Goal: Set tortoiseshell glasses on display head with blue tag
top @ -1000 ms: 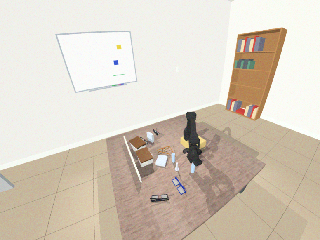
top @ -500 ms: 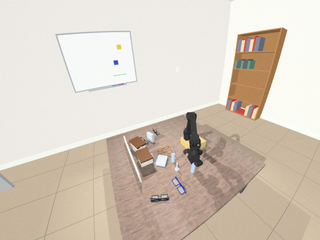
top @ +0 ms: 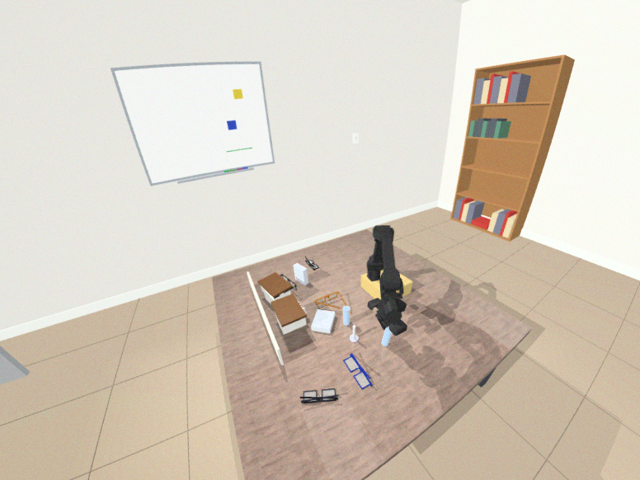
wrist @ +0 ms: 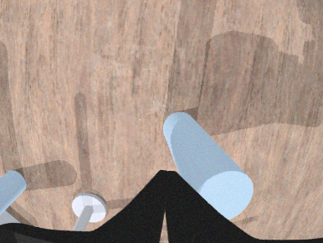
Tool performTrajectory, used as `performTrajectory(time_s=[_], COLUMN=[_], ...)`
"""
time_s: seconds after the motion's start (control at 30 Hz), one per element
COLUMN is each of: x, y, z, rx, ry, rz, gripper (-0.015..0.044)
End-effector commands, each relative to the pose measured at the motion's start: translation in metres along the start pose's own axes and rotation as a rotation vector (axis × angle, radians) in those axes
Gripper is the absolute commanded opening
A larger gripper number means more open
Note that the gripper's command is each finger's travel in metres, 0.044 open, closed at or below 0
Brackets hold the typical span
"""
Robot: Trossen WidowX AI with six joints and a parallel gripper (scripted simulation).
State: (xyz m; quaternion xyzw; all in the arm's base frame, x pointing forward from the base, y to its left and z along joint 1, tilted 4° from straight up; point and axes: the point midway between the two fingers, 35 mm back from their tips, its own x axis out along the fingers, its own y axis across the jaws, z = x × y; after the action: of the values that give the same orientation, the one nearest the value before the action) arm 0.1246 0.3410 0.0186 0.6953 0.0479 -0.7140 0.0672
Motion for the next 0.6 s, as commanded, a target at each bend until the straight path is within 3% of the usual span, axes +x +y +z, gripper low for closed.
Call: performTrajectory(time_s=[0.0,0.57], x=[0.0023,0.0022], y=[-0.0021,-0.0113], z=[0.001,0.001], rx=[0.006,0.006], ry=[-0.008,-0.008], rz=[0.005,0.005], gripper=[0.0,0.0])
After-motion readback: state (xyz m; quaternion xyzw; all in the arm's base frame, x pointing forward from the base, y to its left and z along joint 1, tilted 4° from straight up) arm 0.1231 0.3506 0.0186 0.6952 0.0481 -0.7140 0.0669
